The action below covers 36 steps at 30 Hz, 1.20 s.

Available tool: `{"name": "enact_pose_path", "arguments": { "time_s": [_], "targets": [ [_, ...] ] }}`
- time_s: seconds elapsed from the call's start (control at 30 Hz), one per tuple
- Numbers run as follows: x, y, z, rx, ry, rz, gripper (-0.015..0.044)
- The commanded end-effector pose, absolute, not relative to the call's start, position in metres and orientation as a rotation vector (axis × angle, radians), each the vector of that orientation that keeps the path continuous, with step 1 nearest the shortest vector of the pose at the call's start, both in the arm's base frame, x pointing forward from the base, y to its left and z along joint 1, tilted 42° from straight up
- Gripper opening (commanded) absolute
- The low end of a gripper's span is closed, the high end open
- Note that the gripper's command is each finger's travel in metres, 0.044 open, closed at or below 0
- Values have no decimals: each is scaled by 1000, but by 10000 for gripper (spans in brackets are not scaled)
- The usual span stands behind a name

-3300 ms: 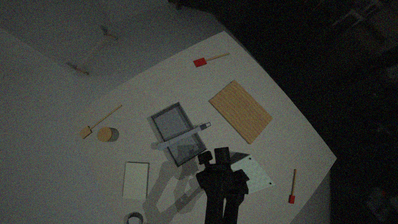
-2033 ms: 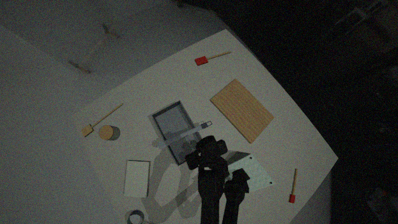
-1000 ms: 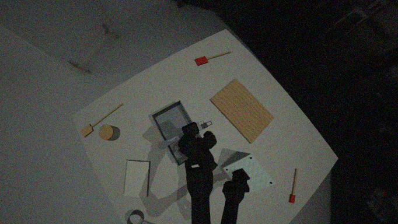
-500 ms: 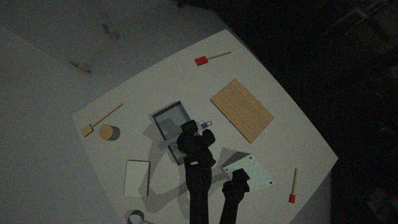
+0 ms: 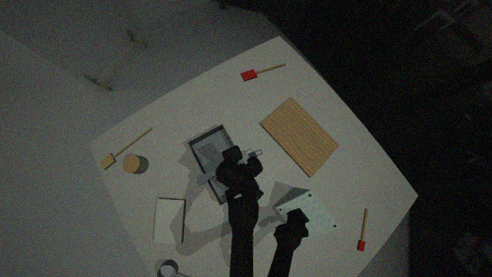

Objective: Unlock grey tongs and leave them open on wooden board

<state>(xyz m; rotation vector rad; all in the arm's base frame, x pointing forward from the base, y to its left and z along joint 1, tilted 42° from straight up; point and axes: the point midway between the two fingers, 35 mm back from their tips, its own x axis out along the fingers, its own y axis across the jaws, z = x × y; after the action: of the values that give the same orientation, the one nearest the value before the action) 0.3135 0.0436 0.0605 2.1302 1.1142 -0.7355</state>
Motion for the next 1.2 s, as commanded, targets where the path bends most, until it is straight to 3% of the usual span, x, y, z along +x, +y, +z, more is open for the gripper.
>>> {"name": "enact_pose_path", "arguments": {
  "time_s": [0.0, 0.83, 1.0, 1.17],
  "targets": [
    [315, 46, 54, 2132, 1115, -749, 260],
    [330, 68, 26, 2137, 1115, -744, 260],
    [331, 67, 30, 2134, 1116, -731, 129],
    [331, 67, 30, 2134, 1116, -731, 95]
  ]
}}
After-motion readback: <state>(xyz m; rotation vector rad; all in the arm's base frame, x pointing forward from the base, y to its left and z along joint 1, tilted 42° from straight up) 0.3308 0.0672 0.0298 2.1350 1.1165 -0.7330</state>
